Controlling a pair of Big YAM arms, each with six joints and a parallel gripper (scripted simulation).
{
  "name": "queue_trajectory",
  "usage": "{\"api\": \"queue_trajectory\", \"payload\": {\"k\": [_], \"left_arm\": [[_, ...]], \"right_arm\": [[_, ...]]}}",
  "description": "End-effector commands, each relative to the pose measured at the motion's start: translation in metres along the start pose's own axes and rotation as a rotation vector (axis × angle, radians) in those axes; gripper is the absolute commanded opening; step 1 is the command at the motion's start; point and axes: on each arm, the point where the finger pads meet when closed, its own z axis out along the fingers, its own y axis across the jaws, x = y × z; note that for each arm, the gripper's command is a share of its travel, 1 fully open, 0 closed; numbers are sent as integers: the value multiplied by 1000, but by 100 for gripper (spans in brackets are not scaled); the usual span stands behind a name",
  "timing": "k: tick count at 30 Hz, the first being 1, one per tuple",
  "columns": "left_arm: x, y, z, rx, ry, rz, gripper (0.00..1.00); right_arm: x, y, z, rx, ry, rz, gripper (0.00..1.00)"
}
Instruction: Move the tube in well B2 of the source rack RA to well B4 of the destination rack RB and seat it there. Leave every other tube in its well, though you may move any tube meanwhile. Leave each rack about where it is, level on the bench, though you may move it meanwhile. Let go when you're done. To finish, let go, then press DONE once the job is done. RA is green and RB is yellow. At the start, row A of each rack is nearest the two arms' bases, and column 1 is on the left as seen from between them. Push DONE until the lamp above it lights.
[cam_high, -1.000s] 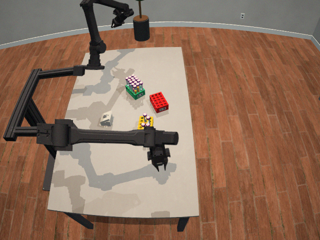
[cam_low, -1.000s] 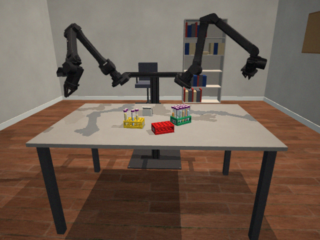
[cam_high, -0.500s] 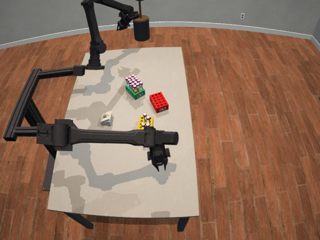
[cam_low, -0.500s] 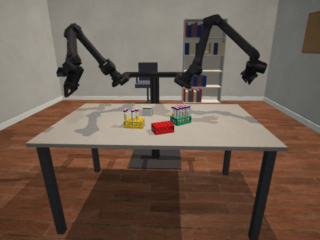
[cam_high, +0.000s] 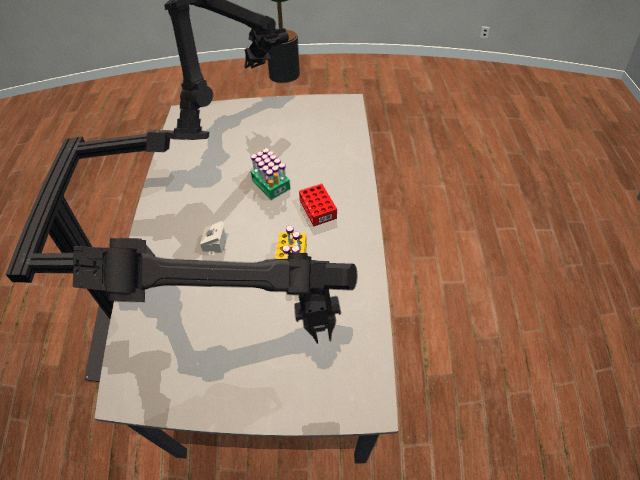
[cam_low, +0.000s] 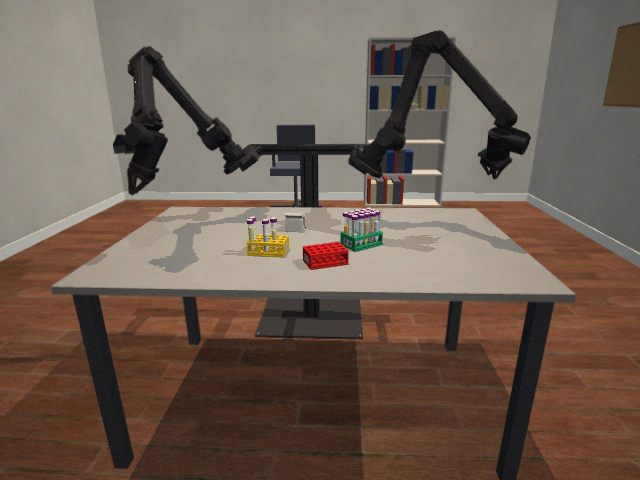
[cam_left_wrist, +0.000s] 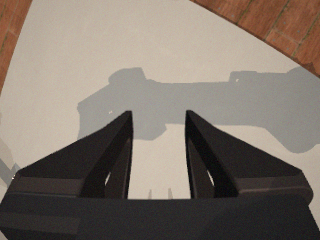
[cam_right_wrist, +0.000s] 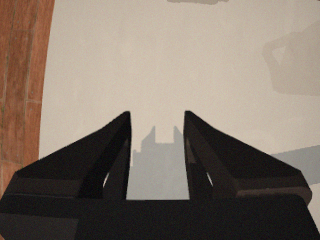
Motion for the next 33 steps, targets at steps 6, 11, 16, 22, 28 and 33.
{"api": "queue_trajectory", "payload": {"k": [6, 11, 16, 22, 28, 33], "left_arm": [[37, -31, -6, 32, 16, 76, 30], [50, -38, -11, 70, 33, 160, 30], [60, -55, -27, 75, 27, 131, 30], [88, -57, -36, 119, 52, 263, 30], [110, -54, -42, 115, 64, 317, 30], [120, -70, -64, 172, 68, 363, 30]], "right_arm": [[-9, 9, -5, -15, -6, 24, 30], [-9, 9, -5, -15, -6, 24, 30], [-9, 9, -5, -15, -6, 24, 30], [-9, 9, -5, -15, -6, 24, 30], [-9, 9, -5, -15, -6, 24, 30], [-9, 9, -5, -15, -6, 24, 30]]}}
